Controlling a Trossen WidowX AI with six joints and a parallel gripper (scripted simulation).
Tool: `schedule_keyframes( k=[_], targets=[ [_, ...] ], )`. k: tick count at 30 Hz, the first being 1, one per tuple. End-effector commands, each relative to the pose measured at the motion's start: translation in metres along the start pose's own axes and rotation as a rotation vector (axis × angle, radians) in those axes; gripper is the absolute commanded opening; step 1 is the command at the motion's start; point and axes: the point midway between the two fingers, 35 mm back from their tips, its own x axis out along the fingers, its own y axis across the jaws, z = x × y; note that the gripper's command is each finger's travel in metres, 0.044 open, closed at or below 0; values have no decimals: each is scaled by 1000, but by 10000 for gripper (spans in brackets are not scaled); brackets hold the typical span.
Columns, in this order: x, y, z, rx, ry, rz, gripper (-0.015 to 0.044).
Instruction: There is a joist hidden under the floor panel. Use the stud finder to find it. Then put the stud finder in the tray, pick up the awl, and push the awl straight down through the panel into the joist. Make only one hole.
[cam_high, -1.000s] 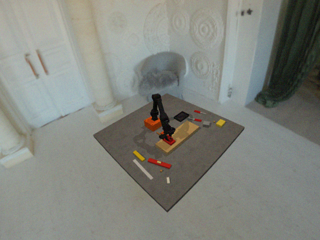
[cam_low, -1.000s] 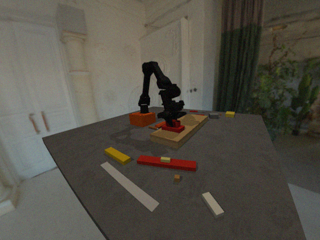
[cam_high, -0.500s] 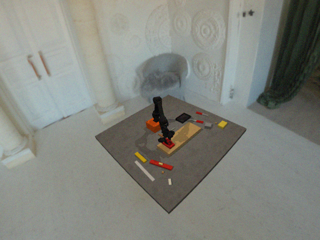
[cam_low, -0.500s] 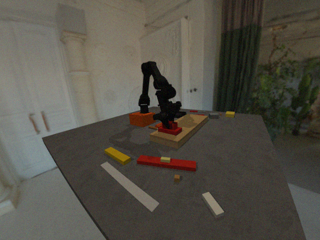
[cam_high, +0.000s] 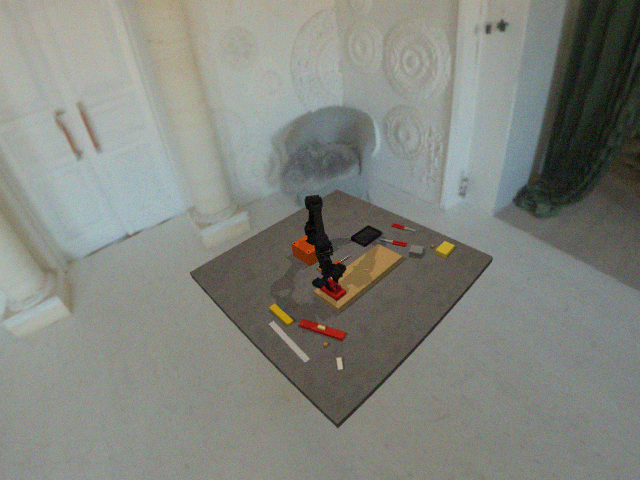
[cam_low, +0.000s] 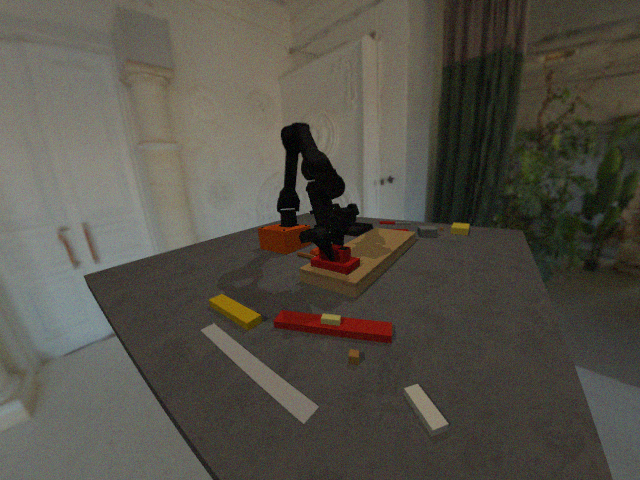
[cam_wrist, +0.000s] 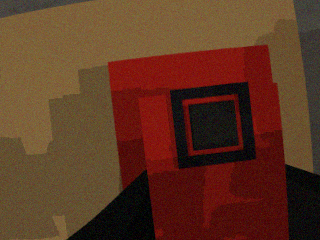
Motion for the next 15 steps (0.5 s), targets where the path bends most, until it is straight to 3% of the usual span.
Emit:
schedule_keyframes(
  k=[1, 7, 15],
  targets=[
    [0, 1, 0, -1, 0, 0, 0],
    [-9, 0, 4, -1, 0, 0, 0],
    [-52, -4, 19, -2, 0, -1, 0]
  ],
)
